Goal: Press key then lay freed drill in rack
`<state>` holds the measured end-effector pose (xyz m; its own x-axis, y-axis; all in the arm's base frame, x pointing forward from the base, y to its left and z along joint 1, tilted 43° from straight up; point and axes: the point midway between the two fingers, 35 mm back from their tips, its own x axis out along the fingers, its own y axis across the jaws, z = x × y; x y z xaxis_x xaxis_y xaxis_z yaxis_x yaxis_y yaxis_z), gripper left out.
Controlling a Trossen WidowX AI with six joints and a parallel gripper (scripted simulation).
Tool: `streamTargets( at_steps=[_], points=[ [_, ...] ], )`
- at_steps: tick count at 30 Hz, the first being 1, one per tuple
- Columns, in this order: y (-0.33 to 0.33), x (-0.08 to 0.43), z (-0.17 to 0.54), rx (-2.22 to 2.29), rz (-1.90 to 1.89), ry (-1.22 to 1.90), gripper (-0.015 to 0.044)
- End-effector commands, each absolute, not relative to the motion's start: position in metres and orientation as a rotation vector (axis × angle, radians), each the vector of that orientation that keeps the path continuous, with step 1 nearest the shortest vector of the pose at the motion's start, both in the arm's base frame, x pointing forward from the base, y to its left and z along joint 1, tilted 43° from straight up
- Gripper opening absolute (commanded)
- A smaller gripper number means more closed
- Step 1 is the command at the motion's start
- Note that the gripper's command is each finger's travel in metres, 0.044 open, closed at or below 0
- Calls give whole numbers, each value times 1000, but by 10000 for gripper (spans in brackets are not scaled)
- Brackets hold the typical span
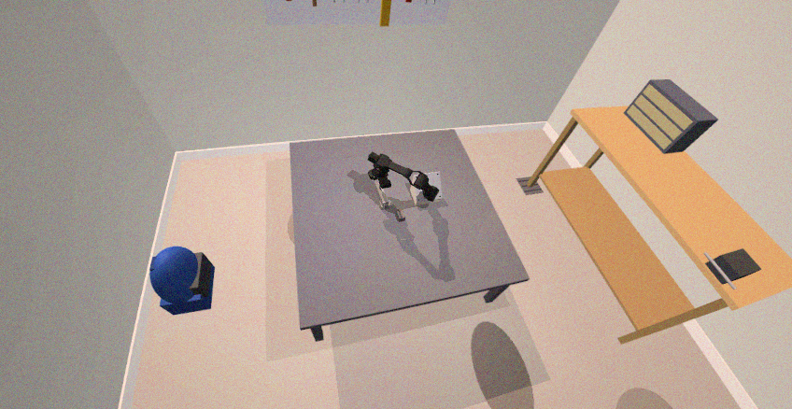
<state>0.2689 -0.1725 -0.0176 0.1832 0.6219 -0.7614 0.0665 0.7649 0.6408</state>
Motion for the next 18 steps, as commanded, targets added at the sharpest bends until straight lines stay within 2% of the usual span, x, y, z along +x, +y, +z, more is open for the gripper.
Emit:
streamTargets(
  at_steps=[1,18],
  points=[
    [-151,269,-32,649,480,1392,0],
    [-148,270,-33,649,481,1391,0]
  ],
)
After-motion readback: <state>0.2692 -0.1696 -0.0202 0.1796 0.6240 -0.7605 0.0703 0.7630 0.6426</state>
